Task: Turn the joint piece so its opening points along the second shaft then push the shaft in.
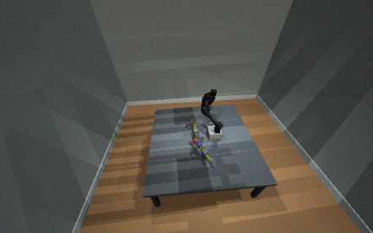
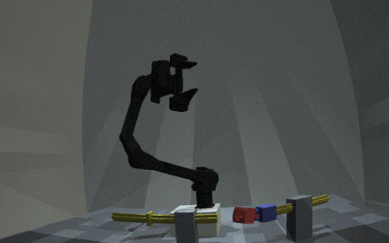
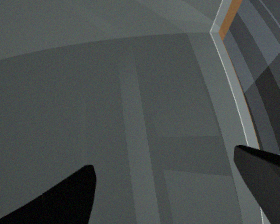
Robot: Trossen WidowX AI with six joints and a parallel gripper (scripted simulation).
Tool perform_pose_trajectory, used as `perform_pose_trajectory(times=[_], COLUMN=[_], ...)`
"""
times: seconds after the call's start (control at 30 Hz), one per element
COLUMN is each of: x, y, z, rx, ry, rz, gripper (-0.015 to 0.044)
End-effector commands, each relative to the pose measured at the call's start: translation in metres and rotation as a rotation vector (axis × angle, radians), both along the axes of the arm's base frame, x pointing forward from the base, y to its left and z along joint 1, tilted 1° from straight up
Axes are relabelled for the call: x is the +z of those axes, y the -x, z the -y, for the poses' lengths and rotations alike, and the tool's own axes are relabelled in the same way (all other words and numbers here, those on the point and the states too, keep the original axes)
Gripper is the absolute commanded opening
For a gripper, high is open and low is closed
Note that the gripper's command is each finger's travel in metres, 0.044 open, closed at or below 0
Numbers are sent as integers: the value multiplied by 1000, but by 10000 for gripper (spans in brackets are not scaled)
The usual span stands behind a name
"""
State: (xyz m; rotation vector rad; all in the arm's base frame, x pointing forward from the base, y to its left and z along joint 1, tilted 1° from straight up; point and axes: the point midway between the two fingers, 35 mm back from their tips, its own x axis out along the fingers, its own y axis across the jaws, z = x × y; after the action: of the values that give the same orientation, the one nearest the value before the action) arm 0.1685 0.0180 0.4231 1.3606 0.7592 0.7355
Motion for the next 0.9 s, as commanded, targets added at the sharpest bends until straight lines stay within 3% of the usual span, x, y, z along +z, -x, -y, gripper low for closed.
perform_pose_trajectory(times=[0.0,0.33,0.87], x=[0,4,4], y=[0,20,61], z=[0,-11,-74], rx=[0,-13,-104], ry=[0,121,583], rz=[0,110,334], gripper=[426,440,440])
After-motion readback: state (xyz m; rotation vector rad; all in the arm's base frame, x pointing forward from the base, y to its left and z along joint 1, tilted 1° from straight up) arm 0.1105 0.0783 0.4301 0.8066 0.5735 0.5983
